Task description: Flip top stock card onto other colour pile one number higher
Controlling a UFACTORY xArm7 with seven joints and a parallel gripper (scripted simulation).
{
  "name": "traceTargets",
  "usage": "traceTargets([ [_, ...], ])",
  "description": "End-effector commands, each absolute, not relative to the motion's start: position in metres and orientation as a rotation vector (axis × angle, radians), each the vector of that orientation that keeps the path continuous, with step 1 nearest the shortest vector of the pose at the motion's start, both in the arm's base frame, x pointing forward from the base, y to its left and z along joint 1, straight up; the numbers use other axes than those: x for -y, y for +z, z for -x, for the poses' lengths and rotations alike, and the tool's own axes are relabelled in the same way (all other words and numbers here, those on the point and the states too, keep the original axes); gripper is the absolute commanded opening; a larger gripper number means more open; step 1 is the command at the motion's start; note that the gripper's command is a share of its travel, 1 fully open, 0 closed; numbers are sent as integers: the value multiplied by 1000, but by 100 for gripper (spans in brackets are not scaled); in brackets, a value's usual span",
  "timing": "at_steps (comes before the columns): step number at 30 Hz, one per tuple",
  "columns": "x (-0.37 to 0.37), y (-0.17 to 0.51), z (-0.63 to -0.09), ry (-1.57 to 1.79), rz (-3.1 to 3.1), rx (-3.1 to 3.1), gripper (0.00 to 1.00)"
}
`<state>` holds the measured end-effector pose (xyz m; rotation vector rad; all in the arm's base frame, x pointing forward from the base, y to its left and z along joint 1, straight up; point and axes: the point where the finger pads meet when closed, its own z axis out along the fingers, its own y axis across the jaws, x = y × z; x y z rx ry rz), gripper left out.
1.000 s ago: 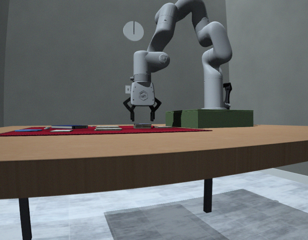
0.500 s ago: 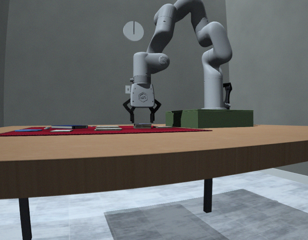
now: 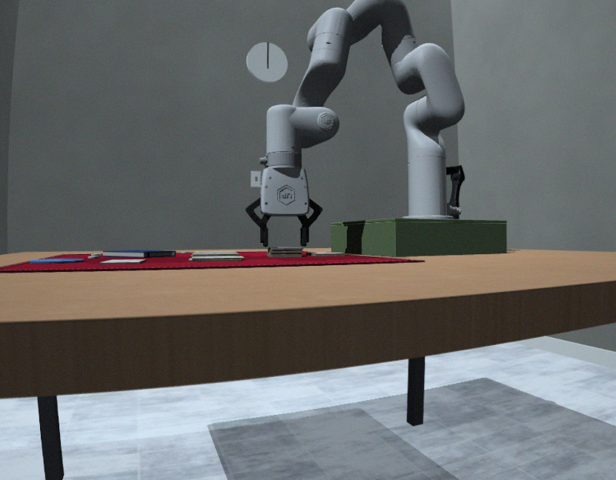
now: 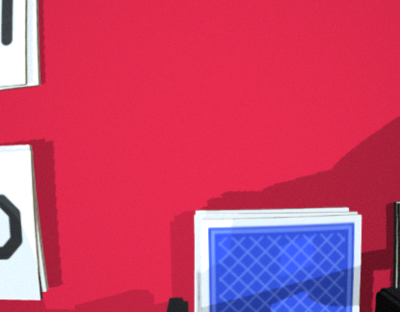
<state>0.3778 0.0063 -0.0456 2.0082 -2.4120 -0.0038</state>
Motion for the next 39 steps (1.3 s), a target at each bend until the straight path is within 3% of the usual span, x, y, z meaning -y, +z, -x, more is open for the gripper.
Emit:
traceTargets([
  [1,-6,-45,-379,0,-2010,2414,87],
  [38,-6,-48,-379,0,-2010,2414,87],
  [39,-6,-48,-379,0,-2010,2414,75],
])
